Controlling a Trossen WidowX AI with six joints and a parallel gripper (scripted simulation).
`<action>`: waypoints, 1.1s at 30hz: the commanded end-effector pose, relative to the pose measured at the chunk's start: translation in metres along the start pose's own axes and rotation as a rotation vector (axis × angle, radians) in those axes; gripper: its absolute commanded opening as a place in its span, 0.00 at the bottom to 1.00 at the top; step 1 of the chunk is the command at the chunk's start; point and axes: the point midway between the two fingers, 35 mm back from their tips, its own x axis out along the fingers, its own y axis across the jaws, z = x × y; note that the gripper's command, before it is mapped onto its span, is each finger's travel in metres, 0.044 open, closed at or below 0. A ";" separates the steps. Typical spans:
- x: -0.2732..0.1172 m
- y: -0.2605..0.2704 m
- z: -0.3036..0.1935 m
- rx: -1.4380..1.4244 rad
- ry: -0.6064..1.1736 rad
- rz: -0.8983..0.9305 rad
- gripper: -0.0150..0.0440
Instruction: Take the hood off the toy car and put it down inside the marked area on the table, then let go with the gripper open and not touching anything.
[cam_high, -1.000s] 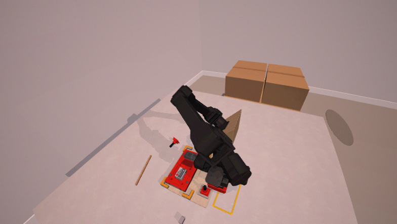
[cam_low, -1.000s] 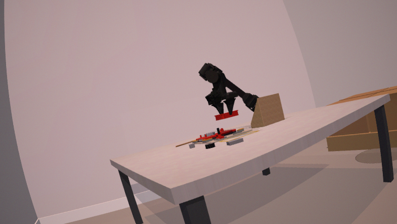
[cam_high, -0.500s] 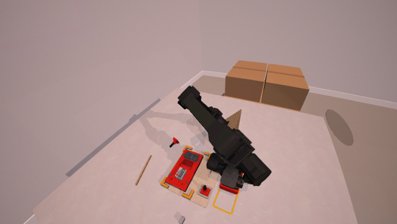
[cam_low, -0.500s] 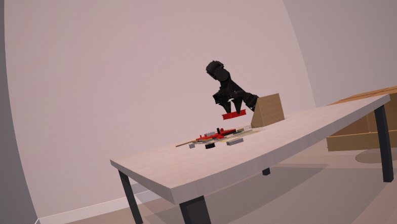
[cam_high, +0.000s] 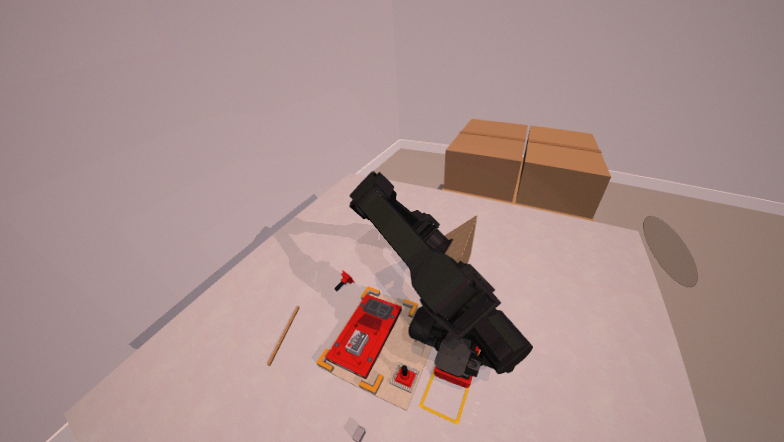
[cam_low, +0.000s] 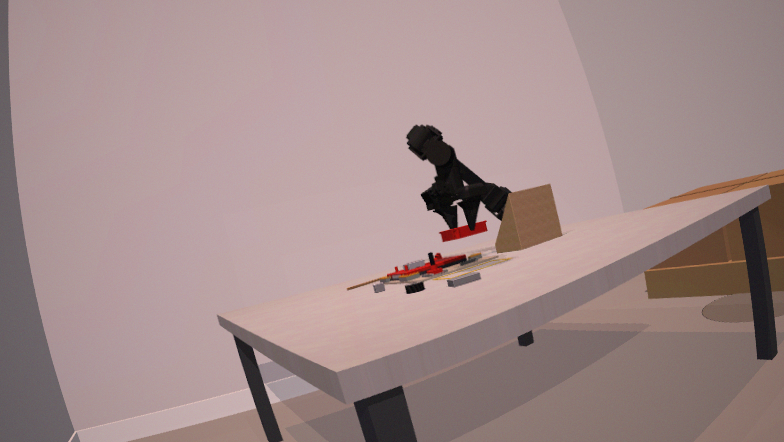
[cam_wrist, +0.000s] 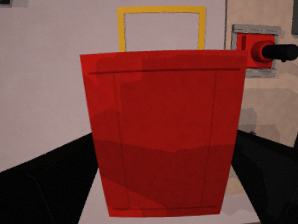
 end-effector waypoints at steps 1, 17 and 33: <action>0.006 -0.001 -0.001 -0.009 0.003 -0.009 0.25; 0.022 -0.002 -0.001 -0.009 0.002 -0.010 0.25; 0.038 -0.002 -0.001 -0.009 0.002 -0.010 0.25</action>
